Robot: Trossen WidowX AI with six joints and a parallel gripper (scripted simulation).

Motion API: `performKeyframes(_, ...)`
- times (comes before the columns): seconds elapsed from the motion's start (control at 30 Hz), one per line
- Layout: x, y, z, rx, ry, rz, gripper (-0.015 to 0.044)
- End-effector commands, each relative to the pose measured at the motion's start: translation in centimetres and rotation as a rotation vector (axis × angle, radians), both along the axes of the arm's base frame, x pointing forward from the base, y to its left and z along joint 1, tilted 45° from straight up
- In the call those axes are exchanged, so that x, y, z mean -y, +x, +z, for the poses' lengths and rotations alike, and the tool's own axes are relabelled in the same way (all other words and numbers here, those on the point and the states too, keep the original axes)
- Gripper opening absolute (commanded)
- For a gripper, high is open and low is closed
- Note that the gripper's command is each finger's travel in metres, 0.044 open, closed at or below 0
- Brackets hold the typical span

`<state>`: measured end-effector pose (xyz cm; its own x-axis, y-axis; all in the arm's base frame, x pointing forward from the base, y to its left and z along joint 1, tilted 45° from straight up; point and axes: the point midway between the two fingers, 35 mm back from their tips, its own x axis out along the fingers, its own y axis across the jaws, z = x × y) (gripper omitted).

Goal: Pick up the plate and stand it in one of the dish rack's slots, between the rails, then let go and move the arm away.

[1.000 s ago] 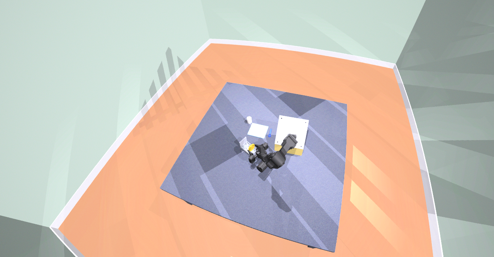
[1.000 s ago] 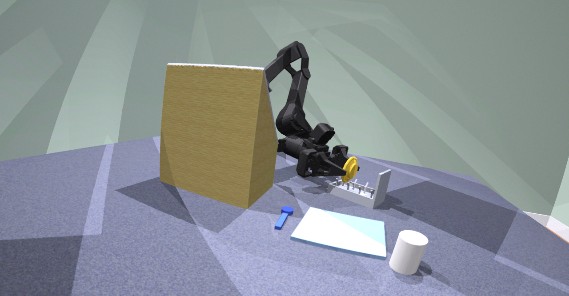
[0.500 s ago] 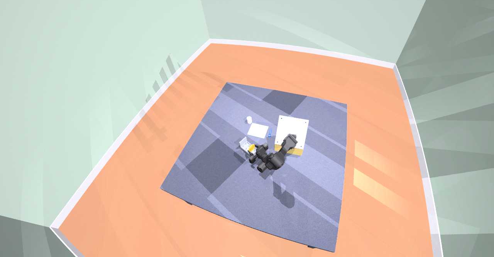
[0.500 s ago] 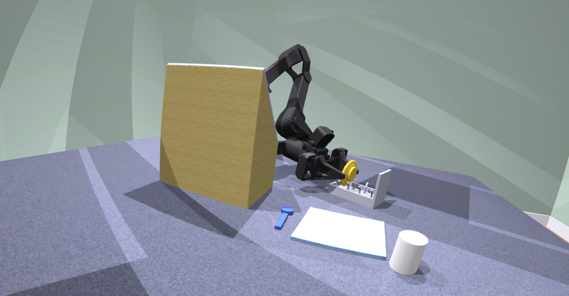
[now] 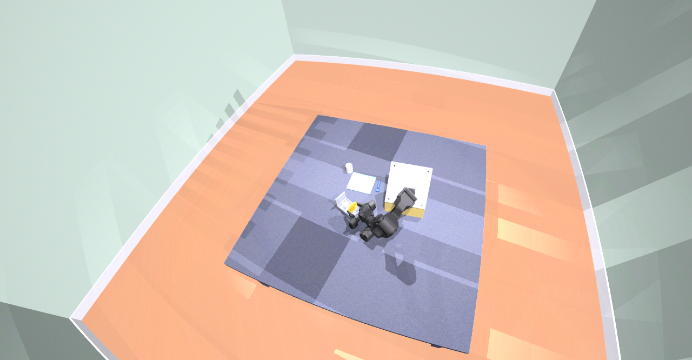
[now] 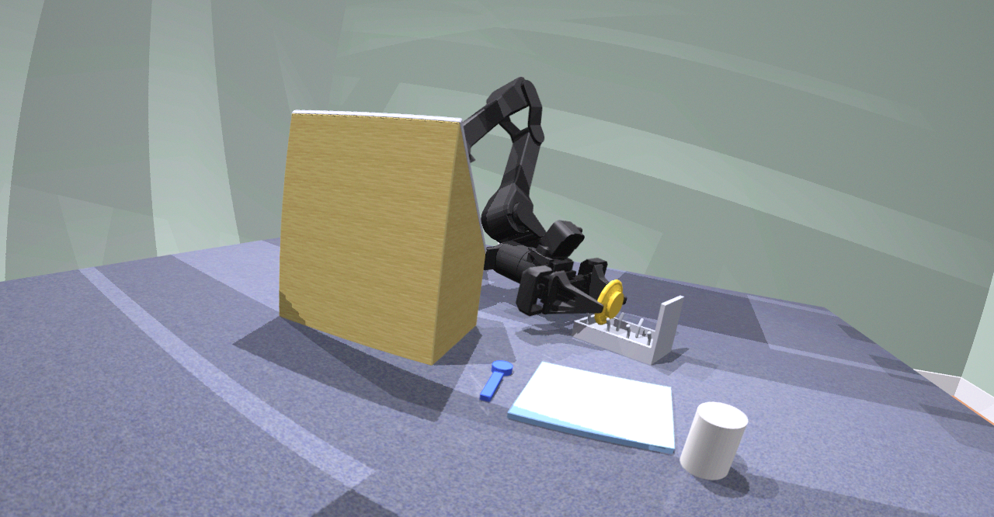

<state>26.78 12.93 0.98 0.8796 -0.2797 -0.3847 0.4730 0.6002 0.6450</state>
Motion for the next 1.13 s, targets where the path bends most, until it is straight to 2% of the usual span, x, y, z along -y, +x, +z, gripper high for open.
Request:
performKeyframes(0.0,0.0,0.0,0.0,0.000,0.000,0.000,0.0400)
performKeyframes(0.33,0.3,0.1,0.5,-0.002,0.000,-0.001,0.0400)
performKeyframes(0.8,7.3,0.6,8.6,0.004,-0.015,-0.005,0.0400)
performKeyframes(0.97,7.6,0.6,8.8,0.002,-0.021,-0.004,0.0400)
performKeyframes(1.1,8.3,1.2,8.1,-0.083,-0.095,0.016,0.0400)
